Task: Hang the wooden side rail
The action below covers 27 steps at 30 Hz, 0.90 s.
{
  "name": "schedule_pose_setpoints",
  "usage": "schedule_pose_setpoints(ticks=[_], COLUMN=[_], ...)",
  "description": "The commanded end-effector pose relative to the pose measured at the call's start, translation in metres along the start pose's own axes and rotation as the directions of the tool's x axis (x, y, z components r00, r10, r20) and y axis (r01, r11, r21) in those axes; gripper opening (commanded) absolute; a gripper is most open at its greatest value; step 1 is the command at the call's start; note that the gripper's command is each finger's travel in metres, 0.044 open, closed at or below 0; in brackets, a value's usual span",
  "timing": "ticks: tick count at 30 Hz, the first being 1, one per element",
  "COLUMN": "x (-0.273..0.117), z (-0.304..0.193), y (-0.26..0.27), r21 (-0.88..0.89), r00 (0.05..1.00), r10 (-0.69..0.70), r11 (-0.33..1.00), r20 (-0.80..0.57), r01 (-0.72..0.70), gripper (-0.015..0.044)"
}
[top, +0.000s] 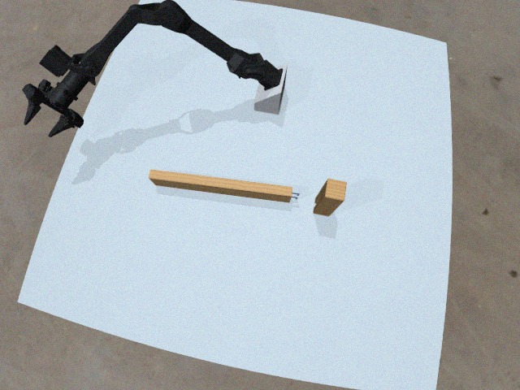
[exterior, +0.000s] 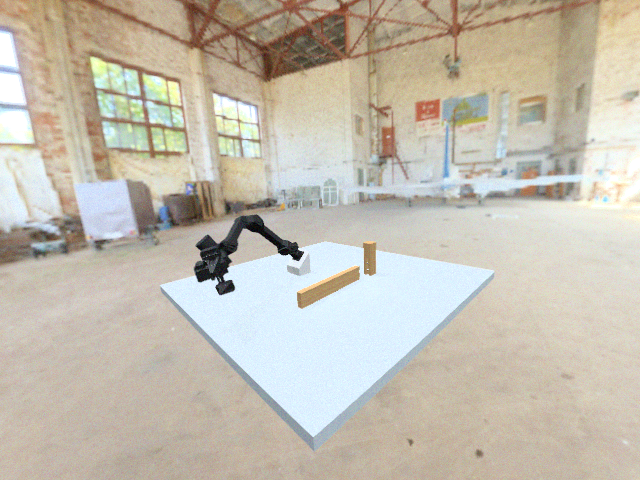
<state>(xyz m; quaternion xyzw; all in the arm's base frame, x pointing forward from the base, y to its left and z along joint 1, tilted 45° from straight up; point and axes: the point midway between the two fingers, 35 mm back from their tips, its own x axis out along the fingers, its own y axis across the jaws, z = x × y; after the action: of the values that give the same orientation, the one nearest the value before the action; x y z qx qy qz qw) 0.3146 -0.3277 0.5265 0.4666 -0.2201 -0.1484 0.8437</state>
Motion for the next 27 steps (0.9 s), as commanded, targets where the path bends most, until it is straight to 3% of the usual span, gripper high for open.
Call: schedule_pose_setpoints(ticks=[1,7,11,17,27], x=[0.0,-0.011,-0.011,0.012,0.056], z=[0.0,-0.01,-0.01,-0.039,-0.161], y=[0.002,0.051,0.054,0.024,-0.051], r21=[0.0,0.004,0.004,-0.034,-0.203], r00=[1.0,1.0,1.0,0.999,0.98], r10=[0.0,0.0,0.0,-0.014,-0.075], r11=[1.0,1.0,1.0,0.999,0.978], r20=[0.0,0.001,0.001,-0.047,-0.186], r01=[0.0,0.0,0.0,0.012,0.036], gripper=[0.0426,0.044,0.044,0.044,0.044])
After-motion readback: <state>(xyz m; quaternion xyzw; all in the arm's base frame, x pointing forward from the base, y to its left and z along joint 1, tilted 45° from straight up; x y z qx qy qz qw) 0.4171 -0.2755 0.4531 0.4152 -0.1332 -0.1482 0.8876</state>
